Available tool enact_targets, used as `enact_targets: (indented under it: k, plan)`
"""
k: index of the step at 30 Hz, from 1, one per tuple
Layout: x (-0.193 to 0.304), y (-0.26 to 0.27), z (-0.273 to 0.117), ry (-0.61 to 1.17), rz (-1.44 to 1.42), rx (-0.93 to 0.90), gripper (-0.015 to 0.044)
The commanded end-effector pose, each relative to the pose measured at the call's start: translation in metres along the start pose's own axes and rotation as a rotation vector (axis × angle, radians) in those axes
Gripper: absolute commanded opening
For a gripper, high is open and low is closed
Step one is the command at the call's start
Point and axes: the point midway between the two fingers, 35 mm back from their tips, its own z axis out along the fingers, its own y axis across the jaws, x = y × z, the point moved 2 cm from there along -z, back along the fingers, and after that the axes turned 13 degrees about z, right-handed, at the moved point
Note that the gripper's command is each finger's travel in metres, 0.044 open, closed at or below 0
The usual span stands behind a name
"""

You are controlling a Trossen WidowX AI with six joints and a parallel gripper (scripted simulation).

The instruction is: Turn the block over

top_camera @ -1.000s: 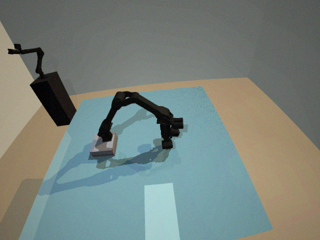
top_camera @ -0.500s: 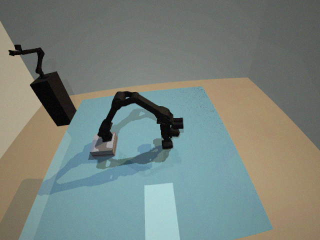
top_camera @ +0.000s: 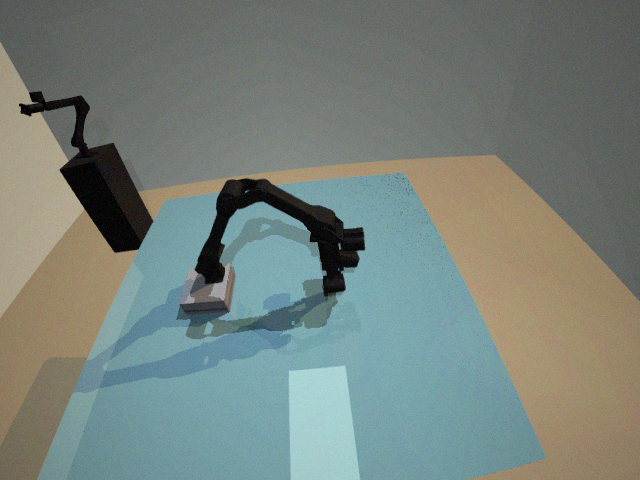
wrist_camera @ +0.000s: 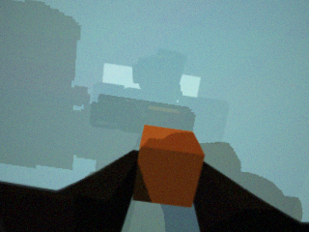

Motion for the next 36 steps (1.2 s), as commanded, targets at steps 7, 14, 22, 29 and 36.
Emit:
enact_targets:
  k: [7, 14, 22, 29, 36]
  plan:
    - [0.002, 0.000, 0.006, -0.132, 0.005, -0.036, 0.0000]
    - [0.004, -0.001, 0.008, -0.230, 0.006, -0.059, 0.0000]
    - [0.009, -0.002, 0.009, -0.342, 0.004, -0.084, 0.0000]
    - [0.016, -0.003, 0.008, -0.437, 0.000, -0.103, 0.0000]
    - [0.014, -0.003, 0.014, -0.484, 0.002, -0.114, 0.0000]
